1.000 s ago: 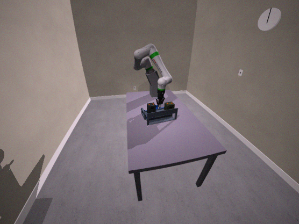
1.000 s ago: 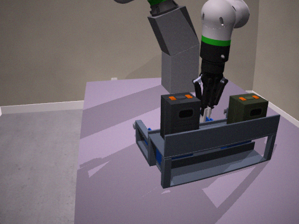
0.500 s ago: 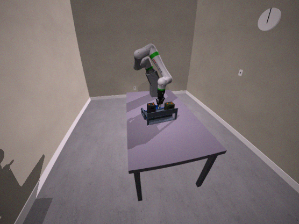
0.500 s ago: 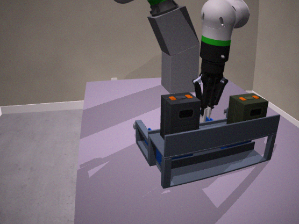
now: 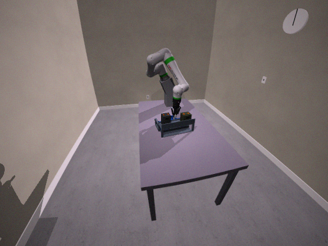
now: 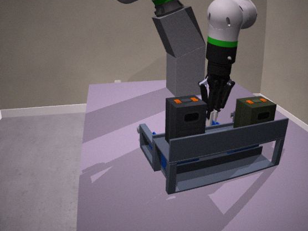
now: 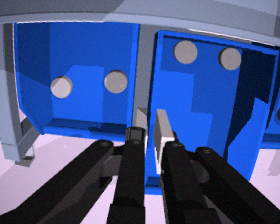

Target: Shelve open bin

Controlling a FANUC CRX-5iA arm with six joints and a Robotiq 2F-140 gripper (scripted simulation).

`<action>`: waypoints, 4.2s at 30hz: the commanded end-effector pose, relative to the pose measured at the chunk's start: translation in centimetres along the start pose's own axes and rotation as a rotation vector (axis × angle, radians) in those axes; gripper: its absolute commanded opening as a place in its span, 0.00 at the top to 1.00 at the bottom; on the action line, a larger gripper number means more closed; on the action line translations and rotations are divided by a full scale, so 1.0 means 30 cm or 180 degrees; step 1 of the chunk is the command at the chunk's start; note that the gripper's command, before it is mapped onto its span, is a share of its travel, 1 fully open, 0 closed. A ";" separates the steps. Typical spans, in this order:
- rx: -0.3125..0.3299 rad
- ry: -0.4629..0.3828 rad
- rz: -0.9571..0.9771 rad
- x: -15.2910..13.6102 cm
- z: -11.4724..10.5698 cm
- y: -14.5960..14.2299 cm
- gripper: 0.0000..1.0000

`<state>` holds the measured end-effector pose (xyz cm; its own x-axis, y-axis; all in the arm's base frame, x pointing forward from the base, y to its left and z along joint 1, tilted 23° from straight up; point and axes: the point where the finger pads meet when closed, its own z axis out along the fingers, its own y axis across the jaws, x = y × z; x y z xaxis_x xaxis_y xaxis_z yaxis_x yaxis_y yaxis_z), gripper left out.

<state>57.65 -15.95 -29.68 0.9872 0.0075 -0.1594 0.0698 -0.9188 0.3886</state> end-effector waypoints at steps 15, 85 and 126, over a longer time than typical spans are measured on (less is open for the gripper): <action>0.0000 0.0001 0.0000 -0.004 -0.031 0.000 0.94; 0.0000 0.0001 0.0000 -0.044 -0.322 0.000 0.94; 0.0000 0.0001 0.0000 -0.045 -0.328 0.000 1.00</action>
<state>57.72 -12.10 -20.54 0.9872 0.0075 -0.1594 0.0698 -0.9188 0.3886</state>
